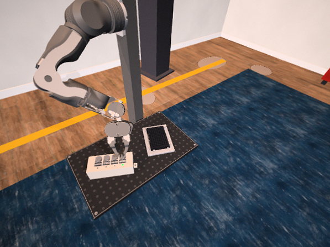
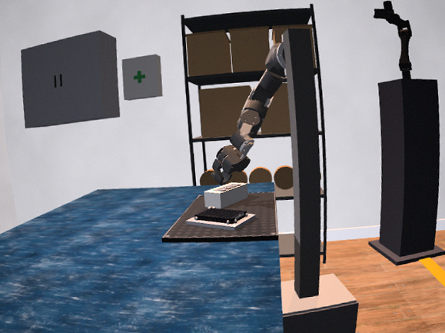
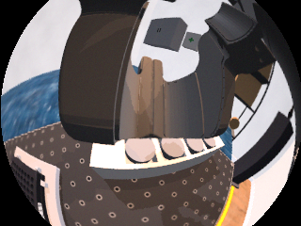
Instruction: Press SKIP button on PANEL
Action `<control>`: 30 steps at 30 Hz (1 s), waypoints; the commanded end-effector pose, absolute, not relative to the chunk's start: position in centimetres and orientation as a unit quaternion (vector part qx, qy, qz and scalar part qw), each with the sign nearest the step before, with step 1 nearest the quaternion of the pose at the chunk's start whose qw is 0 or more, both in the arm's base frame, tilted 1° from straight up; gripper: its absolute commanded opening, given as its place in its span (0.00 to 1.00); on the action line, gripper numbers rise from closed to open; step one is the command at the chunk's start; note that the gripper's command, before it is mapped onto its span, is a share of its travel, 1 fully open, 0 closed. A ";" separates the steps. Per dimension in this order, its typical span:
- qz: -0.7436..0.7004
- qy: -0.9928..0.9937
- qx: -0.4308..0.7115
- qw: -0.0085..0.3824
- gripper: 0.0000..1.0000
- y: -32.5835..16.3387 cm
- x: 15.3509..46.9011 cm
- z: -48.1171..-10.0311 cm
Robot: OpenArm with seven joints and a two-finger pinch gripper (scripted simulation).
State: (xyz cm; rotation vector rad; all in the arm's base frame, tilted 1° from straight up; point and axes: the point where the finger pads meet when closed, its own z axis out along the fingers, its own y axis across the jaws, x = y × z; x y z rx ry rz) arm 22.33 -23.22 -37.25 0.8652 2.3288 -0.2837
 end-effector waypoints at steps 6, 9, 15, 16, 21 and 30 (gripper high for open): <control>-0.104 0.884 0.328 0.317 0.00 -23.1 22.6 -37.1; -0.107 0.884 0.329 0.316 0.00 -23.3 22.4 -35.6; -0.107 0.884 0.328 0.316 0.00 -23.3 22.4 -33.2; -0.107 0.884 0.328 0.316 0.00 -23.3 22.4 -33.2; -0.107 0.884 0.328 0.316 0.00 -23.3 22.4 -33.2; -0.107 0.884 0.328 0.316 0.00 -23.3 22.4 -33.2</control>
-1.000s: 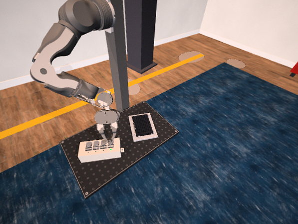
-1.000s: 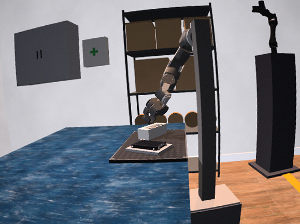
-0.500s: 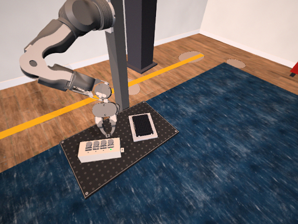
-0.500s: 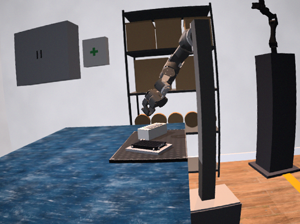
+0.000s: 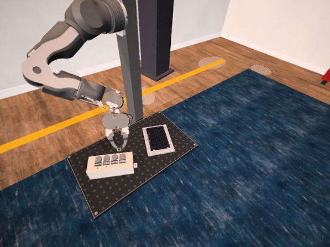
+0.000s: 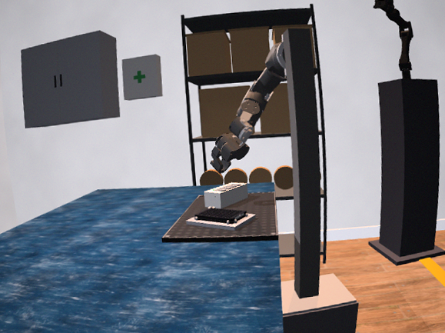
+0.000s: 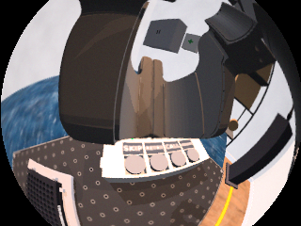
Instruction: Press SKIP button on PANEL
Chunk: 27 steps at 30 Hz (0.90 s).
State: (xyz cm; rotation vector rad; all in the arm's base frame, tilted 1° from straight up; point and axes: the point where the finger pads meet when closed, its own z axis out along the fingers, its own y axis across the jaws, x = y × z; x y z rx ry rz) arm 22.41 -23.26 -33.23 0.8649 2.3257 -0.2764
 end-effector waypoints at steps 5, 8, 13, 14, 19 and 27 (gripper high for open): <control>-0.107 0.884 0.328 0.316 0.00 -23.3 22.4 -33.2; -0.107 0.884 0.328 0.316 0.00 -23.3 22.4 -33.2; -0.107 0.884 0.328 0.316 0.00 -23.3 22.4 -33.2; -0.107 0.884 0.328 0.316 0.00 -23.3 22.4 -33.2; -0.107 0.884 0.328 0.316 0.00 -23.3 22.4 -33.2; -0.107 0.884 0.328 0.316 0.00 -23.3 22.4 -33.2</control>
